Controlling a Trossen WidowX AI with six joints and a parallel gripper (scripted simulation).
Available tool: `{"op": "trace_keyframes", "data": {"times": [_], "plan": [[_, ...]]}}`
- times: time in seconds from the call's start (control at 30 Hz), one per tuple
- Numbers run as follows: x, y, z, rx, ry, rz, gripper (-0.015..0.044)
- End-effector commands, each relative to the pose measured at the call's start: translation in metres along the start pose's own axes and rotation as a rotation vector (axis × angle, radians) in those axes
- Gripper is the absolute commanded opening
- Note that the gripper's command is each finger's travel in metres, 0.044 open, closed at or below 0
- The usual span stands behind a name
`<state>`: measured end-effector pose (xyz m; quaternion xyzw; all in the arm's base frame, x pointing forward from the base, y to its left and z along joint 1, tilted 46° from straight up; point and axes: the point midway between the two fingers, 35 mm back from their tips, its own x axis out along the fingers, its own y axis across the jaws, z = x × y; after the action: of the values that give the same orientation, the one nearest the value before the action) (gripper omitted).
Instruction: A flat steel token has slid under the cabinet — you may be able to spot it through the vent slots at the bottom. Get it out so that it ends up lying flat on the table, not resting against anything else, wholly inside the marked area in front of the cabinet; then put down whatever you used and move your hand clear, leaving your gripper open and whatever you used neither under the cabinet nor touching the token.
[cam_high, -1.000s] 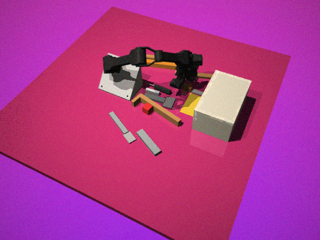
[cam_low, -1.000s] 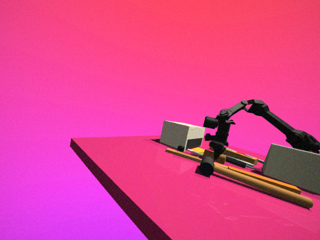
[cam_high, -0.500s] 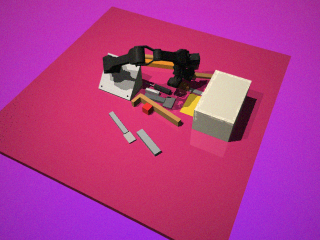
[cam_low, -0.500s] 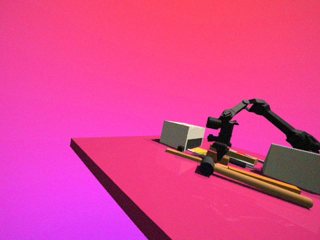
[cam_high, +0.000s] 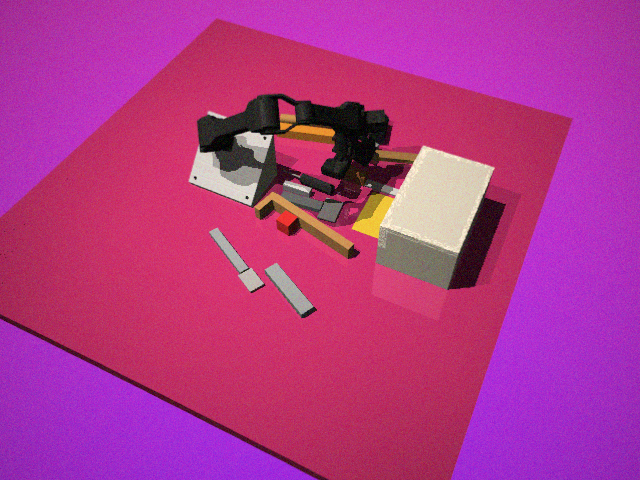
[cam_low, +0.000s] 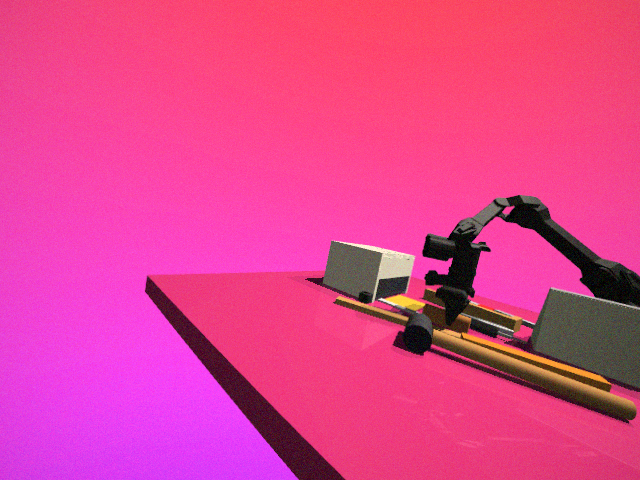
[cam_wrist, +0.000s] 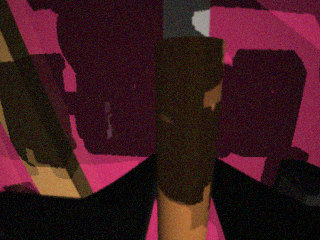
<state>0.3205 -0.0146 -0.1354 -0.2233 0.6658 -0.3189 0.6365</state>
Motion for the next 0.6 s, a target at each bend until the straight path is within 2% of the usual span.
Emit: {"op": "trace_keyframes", "data": {"times": [0.0, 0.57], "plan": [[0.001, 0.0, -0.008, 0.0, 0.005, -0.001, 0.0], [0.001, 0.001, -0.028, 0.0, 0.006, -0.001, 0.0]]}}
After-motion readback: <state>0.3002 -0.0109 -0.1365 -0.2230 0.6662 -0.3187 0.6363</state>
